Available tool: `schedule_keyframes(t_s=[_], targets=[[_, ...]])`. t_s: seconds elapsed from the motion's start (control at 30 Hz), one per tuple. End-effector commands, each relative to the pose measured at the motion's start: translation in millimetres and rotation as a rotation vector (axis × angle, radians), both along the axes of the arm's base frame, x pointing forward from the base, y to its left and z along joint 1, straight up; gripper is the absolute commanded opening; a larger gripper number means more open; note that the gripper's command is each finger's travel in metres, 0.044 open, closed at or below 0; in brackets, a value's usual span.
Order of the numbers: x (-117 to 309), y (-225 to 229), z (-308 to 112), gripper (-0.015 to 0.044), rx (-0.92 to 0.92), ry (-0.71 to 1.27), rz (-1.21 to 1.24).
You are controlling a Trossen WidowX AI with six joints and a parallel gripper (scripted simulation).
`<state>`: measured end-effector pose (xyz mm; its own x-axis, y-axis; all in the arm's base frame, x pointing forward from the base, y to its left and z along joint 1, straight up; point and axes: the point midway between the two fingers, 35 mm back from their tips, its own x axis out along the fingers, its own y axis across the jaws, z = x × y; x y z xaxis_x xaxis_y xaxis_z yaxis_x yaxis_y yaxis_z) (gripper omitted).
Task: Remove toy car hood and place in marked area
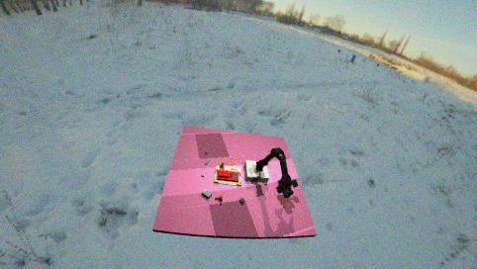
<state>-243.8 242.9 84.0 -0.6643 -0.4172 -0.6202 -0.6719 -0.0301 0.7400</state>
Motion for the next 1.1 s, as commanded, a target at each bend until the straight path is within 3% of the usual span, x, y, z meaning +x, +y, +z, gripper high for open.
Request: schedule_keyframes(t_s=[0.0,0.2,0.63,1.07], targets=[[1,1,0,0.044,0.0,-0.001,-0.003],[37,29,-5,0.044,0.003,-0.047,-0.135],[185,88,-17,0.044,0.068,-0.237,-0.541],[335,72,-23,0.044,0.042,-0.471,-0.904]])
